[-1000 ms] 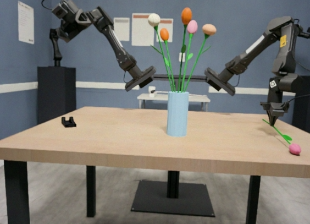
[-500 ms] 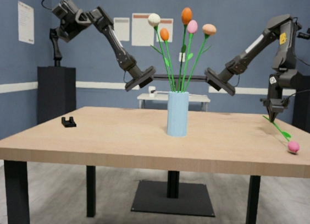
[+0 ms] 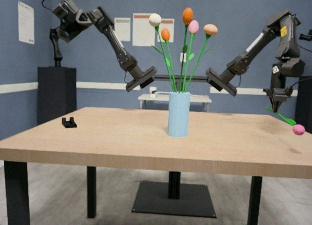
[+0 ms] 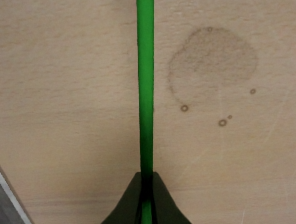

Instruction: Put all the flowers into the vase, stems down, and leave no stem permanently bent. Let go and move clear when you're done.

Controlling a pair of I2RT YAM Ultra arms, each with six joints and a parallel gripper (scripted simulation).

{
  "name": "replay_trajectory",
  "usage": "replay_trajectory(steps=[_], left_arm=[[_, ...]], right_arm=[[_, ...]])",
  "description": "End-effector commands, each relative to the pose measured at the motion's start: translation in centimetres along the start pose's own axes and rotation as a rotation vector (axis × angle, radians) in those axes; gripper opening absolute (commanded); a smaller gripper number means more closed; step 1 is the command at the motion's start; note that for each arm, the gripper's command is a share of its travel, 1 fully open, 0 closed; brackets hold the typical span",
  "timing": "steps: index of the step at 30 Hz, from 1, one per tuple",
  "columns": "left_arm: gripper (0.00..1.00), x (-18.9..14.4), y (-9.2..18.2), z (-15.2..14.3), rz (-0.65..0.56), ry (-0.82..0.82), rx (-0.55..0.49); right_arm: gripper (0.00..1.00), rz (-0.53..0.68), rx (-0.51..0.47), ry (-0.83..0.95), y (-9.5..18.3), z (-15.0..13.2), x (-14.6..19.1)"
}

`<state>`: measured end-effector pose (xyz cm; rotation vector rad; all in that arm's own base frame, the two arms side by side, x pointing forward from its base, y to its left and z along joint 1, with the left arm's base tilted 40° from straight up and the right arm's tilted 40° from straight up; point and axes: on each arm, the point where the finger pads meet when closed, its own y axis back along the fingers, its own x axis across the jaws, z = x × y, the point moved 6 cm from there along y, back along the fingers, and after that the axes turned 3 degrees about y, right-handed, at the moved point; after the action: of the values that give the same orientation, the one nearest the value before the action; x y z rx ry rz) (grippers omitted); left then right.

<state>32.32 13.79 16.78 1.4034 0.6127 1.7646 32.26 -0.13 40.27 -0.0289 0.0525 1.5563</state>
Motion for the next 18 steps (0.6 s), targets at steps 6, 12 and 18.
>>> replay_trajectory(steps=[6,12,18], left_arm=[[0.00,0.94,2.65,1.48,0.016,0.029,-0.067],[0.00,1.03,2.52,1.88,0.018,0.030,-0.084],[0.00,0.64,1.84,1.94,0.008,0.016,-0.072]], right_arm=[[1.00,0.017,-0.005,-0.002,-0.30,-0.13,0.15],[1.00,0.017,-0.005,-0.002,-0.30,-0.13,0.15],[1.00,0.017,-0.005,-0.002,-0.30,-0.13,0.15]])
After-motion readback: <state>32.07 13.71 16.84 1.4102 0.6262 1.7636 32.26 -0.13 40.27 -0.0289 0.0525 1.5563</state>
